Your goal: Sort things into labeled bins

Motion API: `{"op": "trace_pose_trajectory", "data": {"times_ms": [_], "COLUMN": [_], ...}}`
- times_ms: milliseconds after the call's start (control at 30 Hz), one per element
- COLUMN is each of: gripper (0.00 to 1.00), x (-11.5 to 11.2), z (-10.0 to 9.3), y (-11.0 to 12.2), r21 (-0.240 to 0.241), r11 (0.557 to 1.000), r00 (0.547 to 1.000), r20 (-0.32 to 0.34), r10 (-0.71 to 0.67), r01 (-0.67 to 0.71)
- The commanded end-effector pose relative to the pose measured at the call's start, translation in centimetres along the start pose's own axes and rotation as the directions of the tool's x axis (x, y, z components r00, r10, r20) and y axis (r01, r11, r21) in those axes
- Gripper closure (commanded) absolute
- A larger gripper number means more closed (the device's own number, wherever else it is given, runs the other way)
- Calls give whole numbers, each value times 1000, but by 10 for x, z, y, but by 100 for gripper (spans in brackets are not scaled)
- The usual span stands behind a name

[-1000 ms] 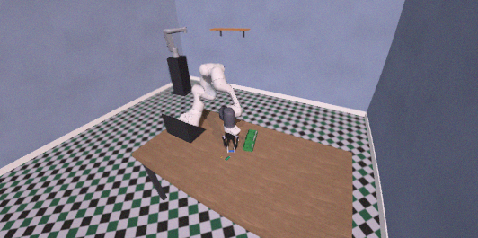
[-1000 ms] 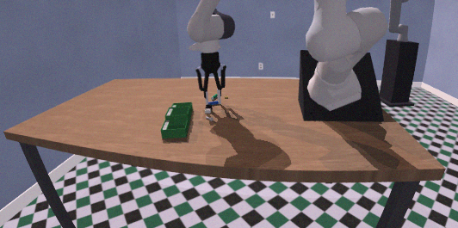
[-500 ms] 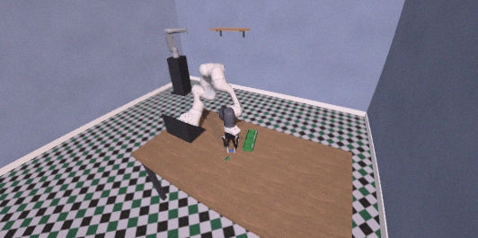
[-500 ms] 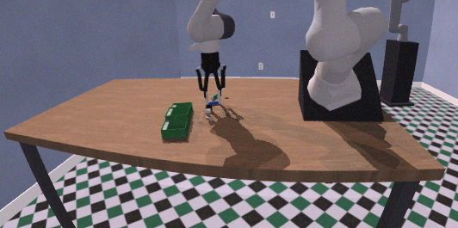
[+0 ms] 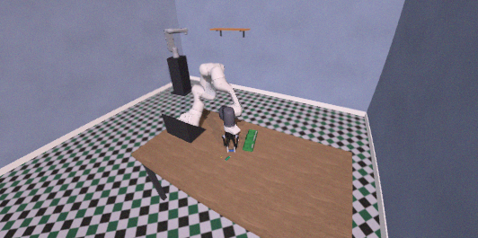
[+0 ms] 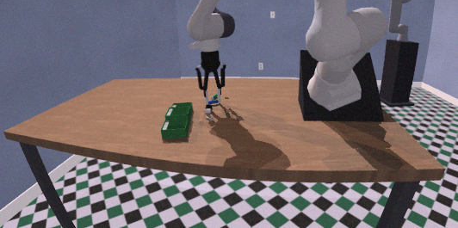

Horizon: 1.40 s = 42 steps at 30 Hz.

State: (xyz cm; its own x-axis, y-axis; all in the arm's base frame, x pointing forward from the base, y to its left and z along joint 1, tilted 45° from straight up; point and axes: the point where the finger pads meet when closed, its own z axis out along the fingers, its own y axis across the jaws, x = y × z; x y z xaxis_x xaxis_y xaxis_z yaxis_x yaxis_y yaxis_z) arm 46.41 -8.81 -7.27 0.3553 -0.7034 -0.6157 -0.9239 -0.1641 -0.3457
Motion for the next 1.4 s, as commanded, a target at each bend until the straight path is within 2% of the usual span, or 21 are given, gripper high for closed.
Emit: {"op": "trace_pose_trajectory", "data": {"times_ms": [0,500,1367], "gripper": [71,71,71], "x": [-1,-1,-1], "z": [-11,-55,-55], "y": [0,0,0], "r21": [2,2,2], "r11": [1000,1000,1000], "r00": [1000,1000,1000], "r20": [2,2,2], "r10": [7,7,7], "r01": [-7,-7,-7]}}
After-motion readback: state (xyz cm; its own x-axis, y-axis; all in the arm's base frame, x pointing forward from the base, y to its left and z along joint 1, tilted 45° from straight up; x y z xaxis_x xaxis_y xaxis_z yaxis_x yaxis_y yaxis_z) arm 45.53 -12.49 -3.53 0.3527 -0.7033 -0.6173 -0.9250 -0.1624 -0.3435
